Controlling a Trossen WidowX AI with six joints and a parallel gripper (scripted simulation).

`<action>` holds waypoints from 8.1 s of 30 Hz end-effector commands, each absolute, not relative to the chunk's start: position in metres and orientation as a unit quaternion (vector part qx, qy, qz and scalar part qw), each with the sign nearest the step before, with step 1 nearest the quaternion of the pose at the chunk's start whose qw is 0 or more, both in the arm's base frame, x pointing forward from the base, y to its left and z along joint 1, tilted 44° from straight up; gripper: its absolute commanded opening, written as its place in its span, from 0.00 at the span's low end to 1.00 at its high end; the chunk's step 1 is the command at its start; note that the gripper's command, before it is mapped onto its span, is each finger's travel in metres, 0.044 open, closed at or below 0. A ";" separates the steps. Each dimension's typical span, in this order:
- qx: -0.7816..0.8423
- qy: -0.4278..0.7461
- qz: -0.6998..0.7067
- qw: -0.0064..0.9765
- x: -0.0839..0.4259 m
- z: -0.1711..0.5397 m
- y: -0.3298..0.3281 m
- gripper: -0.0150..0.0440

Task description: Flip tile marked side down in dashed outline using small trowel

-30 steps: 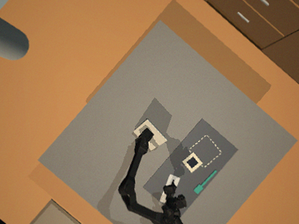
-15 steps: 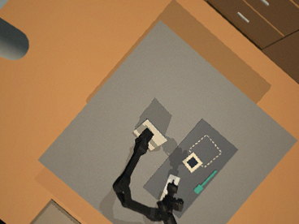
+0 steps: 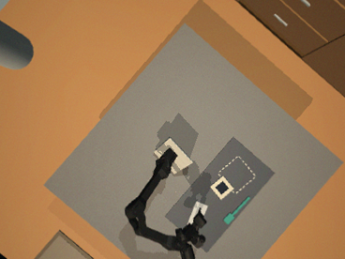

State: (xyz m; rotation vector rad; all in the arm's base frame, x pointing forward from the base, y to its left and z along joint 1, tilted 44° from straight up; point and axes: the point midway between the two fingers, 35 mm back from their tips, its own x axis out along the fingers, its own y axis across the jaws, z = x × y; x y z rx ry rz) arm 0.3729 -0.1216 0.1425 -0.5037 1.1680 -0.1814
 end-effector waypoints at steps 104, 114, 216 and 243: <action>0.292 0.303 -0.242 0.874 0.393 0.091 -0.144 0.33; 0.293 0.304 -0.242 0.874 0.394 0.129 -0.106 0.25; 0.349 0.087 -0.343 0.868 0.374 0.000 -0.035 0.25; 0.380 0.097 -0.337 0.856 0.377 0.015 0.010 0.25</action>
